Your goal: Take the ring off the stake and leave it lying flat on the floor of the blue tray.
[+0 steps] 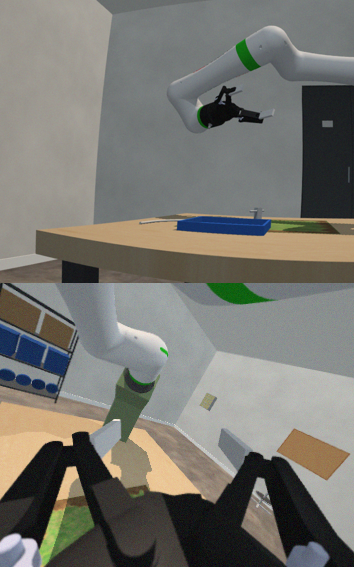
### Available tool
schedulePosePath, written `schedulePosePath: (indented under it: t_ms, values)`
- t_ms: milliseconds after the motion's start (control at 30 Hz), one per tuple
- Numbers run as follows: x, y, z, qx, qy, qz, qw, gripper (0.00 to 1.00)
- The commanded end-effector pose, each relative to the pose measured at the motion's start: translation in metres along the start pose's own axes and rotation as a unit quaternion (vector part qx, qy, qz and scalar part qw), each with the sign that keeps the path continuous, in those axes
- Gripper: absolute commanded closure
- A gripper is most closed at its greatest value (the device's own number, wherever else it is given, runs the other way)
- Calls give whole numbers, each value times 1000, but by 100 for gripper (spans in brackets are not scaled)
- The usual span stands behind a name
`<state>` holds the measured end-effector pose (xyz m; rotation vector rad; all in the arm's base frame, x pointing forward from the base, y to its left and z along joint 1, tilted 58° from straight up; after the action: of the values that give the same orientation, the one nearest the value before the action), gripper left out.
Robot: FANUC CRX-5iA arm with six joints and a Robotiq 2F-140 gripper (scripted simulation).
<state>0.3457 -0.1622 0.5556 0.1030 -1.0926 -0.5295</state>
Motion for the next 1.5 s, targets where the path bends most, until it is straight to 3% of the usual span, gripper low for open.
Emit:
schedulePosePath:
  t_ms: [0, 233, 367, 500, 600, 733, 800, 833, 867, 900, 967, 1000, 1033, 1067, 1167, 1200, 1233, 1267, 1333, 1367, 1433, 1467]
  values:
    - [0, 0, 1, 0, -1, 0, 1000, 0]
    - [-6, 1, -5, -13, -12, 0, 1000, 0]
    - [-23, -2, -22, -49, -48, 8, 998, 0]
    - [-42, -16, -42, -85, -96, 37, 991, 0]
    - [-42, -16, -42, -85, -96, 37, 991, 0]
    - [-62, -45, -64, -111, -161, 100, 976, 0]
    - [-62, -45, -64, -111, -161, 100, 976, 0]
    - [-67, -59, -71, -113, -184, 130, 968, 0]
    - [-67, -59, -71, -113, -184, 130, 968, 0]
    - [-70, -73, -78, -111, -209, 165, 958, 0]
    - [-70, -73, -78, -111, -209, 165, 958, 0]
    - [-72, -87, -85, -104, -233, 203, 945, 0]
    - [-72, -87, -85, -104, -233, 203, 945, 0]
    - [-72, -100, -92, -91, -256, 243, 931, 0]
    - [-72, -100, -92, -91, -256, 243, 931, 0]
    - [-71, -112, -98, -73, -278, 286, 914, 0]
    - [-71, -112, -98, -73, -278, 286, 914, 0]
    - [-69, -121, -105, -49, -298, 329, 895, 0]
    - [-69, -121, -105, -49, -298, 329, 895, 0]
    - [-66, -127, -112, -19, -315, 372, 873, 0]
    - [-66, -127, -112, -19, -315, 372, 873, 0]
    - [-63, -130, -120, 15, -330, 414, 848, 0]
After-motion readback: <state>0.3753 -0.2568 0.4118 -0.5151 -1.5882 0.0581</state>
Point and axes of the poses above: the point where the finger pads meet when closed, its own x axis back along the fingers, its own y axis across the jaws, z = x × y, the point moved 9 cm from there along x, back along the fingers, and after that the axes turned 2 degrees about -x, right-handed, at the moved point
